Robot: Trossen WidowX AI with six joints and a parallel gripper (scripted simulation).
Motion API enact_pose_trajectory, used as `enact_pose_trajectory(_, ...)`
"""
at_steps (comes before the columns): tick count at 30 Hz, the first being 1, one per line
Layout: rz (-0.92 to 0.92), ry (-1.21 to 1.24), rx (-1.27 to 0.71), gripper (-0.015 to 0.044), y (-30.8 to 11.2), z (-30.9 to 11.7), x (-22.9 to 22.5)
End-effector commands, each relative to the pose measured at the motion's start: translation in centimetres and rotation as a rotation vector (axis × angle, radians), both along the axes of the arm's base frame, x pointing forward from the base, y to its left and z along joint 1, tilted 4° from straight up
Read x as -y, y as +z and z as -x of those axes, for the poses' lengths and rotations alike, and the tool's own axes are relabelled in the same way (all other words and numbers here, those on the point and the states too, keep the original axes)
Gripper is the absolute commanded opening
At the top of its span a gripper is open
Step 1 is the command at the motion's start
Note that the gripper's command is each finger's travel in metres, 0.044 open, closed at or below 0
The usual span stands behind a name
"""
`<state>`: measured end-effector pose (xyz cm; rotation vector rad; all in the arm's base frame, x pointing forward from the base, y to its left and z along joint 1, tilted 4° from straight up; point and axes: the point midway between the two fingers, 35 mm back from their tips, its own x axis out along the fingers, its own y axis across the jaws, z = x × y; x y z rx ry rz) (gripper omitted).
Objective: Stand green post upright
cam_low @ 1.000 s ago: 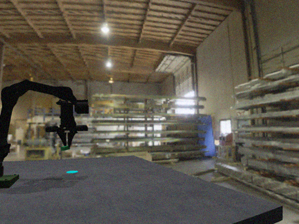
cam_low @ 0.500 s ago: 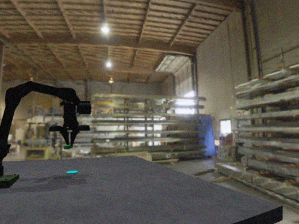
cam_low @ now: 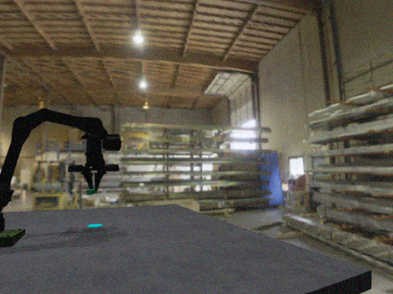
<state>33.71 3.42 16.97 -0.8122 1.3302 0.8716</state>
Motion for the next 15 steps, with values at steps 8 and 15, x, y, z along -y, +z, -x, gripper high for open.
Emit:
enact_pose_trajectory(8,-0.007,-0.004,-0.005,0.0023,0.3,-0.6,-3.1)
enact_pose_trajectory(15,-0.009,-0.006,-0.008,0.0023,0.5,-0.8,-4.7)
